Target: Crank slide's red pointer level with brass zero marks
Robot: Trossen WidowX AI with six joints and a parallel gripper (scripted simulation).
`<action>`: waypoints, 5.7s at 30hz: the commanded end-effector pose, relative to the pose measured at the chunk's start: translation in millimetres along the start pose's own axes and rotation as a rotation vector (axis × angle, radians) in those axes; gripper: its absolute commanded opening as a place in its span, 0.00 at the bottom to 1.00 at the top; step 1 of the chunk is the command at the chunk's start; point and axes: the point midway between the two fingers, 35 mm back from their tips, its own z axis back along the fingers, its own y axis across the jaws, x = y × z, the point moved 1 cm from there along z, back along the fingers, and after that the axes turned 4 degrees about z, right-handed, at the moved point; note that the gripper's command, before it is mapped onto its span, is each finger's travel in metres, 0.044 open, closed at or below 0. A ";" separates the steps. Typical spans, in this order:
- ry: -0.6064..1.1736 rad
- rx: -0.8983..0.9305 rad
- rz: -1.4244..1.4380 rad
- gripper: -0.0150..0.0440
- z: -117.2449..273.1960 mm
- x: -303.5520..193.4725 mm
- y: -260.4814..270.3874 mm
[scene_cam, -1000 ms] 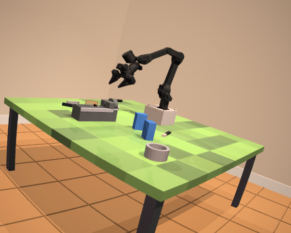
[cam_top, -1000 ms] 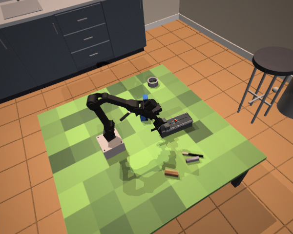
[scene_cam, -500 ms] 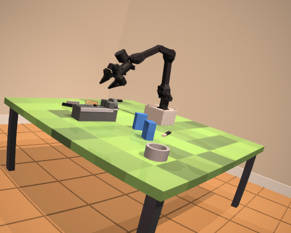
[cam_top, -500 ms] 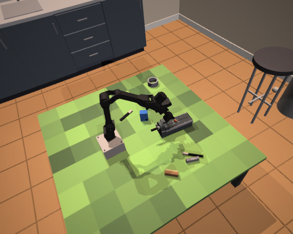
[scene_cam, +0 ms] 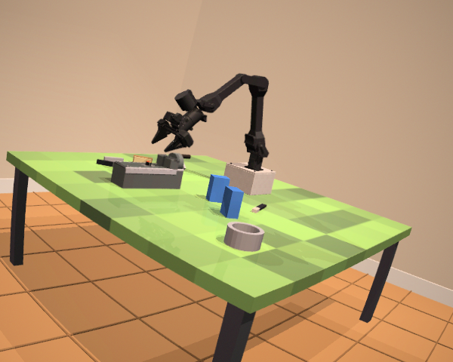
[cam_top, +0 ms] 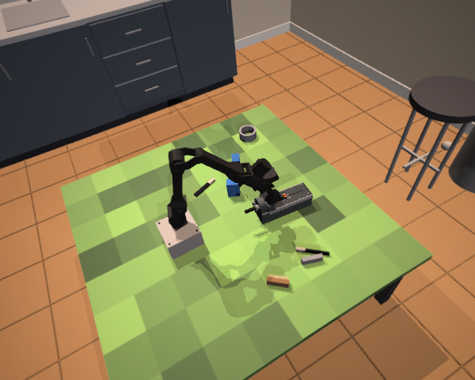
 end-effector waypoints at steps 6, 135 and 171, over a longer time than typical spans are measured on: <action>0.002 -0.003 -0.005 1.00 -0.5 -1.2 -0.1; -0.043 0.102 -0.052 0.25 41.5 -137.2 -3.8; -0.043 0.102 -0.052 0.25 29.3 -148.3 -8.2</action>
